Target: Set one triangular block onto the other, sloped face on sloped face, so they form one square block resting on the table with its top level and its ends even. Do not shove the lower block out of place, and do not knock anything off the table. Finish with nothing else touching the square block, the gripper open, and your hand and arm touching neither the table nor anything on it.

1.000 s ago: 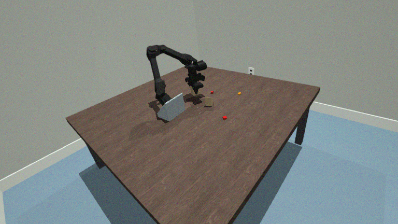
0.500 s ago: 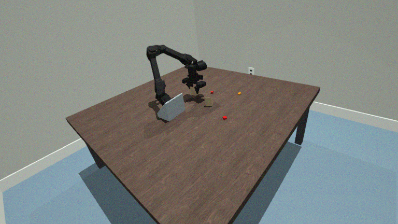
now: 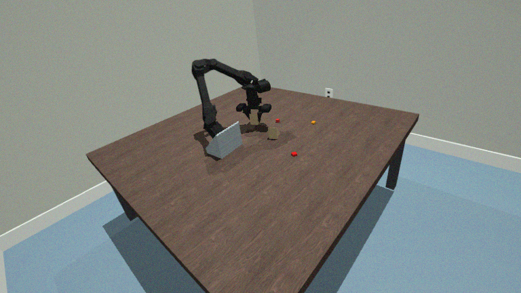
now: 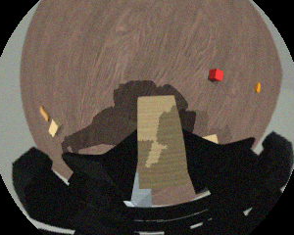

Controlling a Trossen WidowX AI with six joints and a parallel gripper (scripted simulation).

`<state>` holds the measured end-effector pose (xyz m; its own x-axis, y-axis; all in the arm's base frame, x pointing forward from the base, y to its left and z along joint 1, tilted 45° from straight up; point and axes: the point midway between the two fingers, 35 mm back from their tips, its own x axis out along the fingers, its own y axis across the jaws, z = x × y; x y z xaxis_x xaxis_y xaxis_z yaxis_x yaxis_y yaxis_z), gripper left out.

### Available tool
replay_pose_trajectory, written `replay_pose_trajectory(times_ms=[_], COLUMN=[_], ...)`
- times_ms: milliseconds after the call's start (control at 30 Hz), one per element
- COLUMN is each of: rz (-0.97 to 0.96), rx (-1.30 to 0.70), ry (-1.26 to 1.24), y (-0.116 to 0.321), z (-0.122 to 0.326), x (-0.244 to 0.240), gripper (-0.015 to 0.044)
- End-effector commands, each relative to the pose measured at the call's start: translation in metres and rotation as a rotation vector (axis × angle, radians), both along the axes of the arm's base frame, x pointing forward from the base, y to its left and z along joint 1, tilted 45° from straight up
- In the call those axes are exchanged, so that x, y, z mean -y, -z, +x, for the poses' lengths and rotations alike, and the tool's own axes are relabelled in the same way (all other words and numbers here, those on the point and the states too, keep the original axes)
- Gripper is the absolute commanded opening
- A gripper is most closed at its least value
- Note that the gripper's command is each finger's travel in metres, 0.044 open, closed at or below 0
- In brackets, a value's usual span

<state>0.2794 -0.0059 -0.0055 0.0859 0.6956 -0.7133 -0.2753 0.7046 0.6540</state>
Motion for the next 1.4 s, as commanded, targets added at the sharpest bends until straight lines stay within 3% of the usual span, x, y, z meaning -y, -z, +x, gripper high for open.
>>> replay_pose_trajectory(times_ms=[0, 1367], rz=[-0.010, -0.106], rx=[0.073, 0.837], ry=[-0.079, -0.864], y=[-0.0002, -0.0006], z=[-0.0004, -0.0013], x=[-0.0002, -0.0008], gripper=[0.0000, 0.0000])
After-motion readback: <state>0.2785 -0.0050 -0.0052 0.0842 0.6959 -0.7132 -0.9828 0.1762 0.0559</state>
